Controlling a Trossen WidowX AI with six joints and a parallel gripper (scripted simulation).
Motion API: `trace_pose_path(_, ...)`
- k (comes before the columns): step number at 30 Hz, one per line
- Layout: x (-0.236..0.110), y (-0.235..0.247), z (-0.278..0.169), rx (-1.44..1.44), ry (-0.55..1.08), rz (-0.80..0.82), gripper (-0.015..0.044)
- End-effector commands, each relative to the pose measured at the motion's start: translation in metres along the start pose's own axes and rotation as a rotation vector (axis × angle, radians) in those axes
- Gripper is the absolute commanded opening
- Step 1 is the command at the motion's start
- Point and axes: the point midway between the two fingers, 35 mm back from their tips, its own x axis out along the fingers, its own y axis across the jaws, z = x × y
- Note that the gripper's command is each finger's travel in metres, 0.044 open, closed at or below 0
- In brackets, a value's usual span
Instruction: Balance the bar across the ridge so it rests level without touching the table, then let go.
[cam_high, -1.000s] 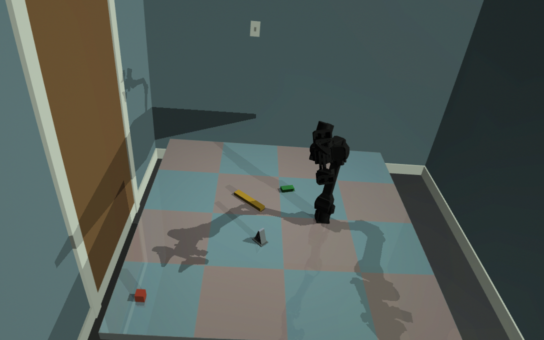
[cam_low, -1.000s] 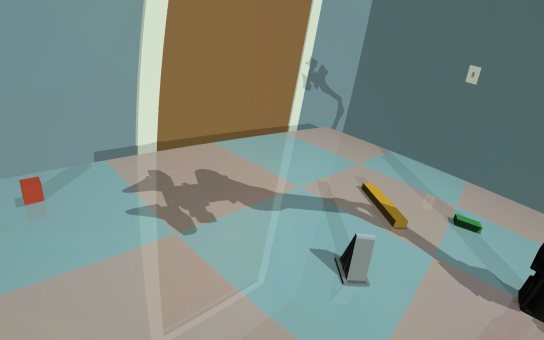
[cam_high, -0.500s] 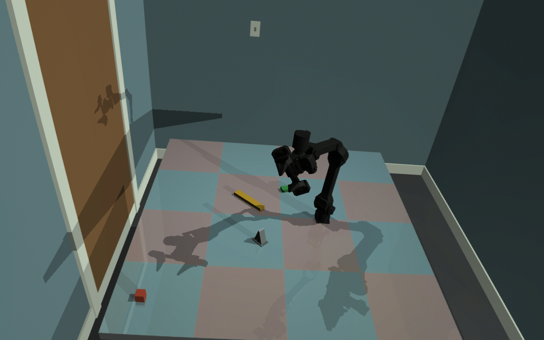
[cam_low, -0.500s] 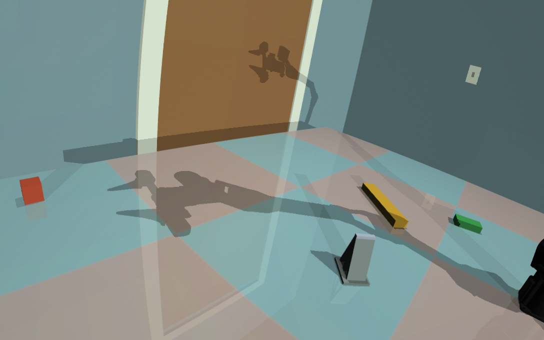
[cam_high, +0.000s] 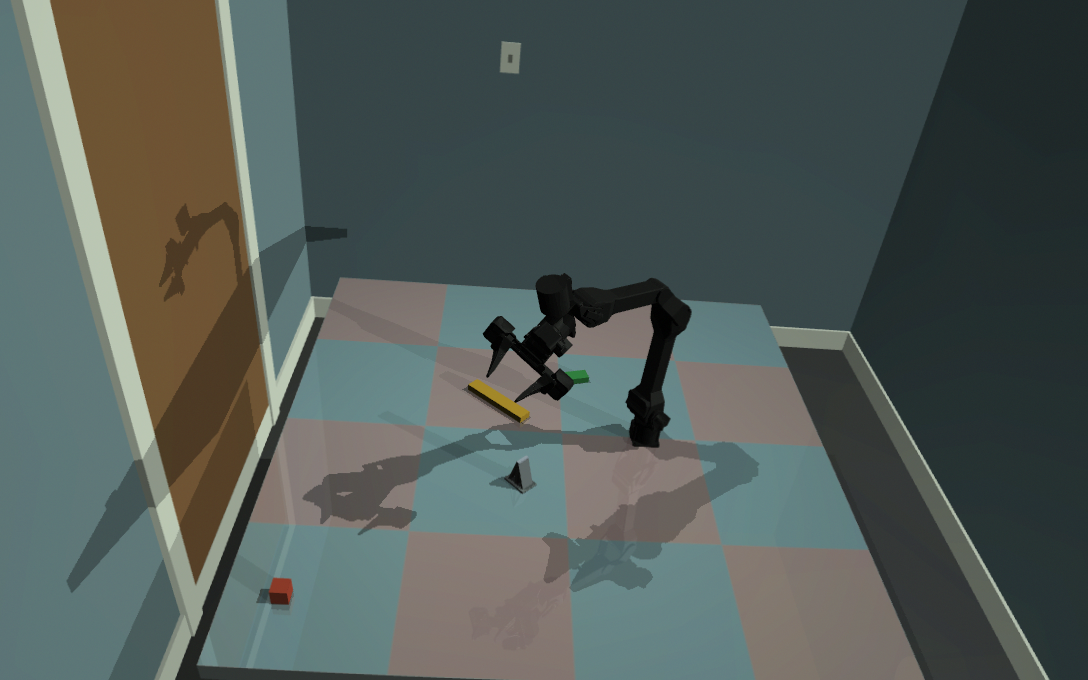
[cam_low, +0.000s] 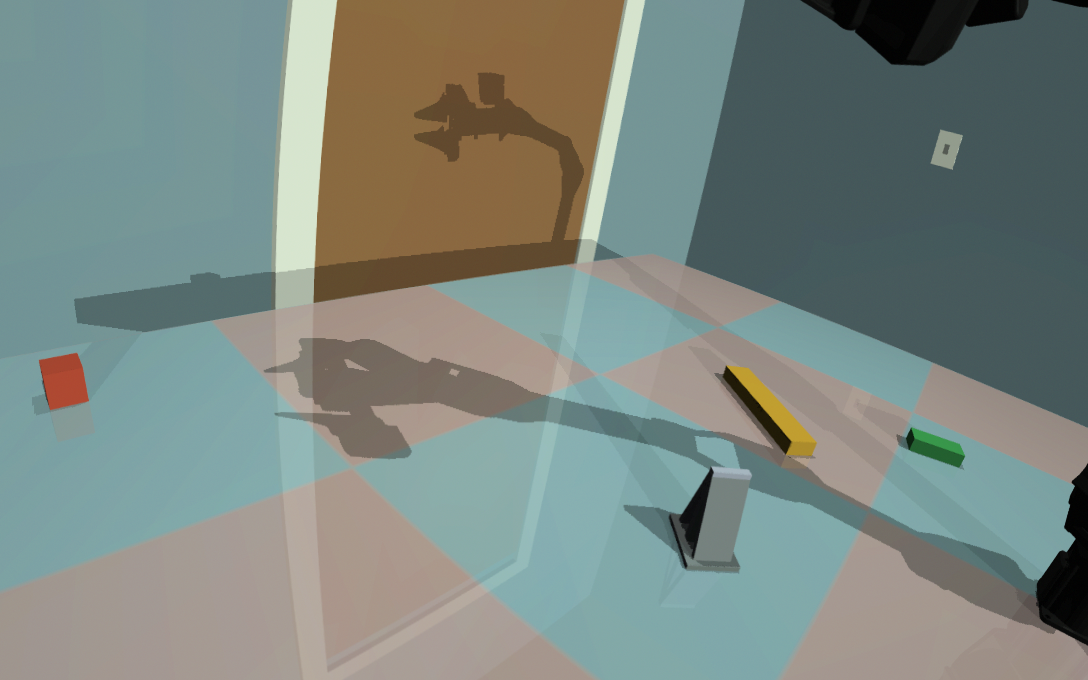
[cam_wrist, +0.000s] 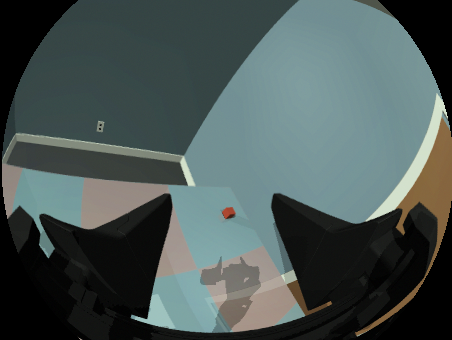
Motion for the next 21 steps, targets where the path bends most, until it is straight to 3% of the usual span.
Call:
trace_pose_path(1, 0.0, -0.011, -0.032, 0.111, 0.094, -0.023, 0.0315)
trace_pose_path(11, -0.012, -0.037, -0.127, 0.445, 0.369, -0.114, 0.0315)
trace_pose_path(21, -0.045, -0.052, -0.214, 0.771, 0.61, -0.253, 0.0315)
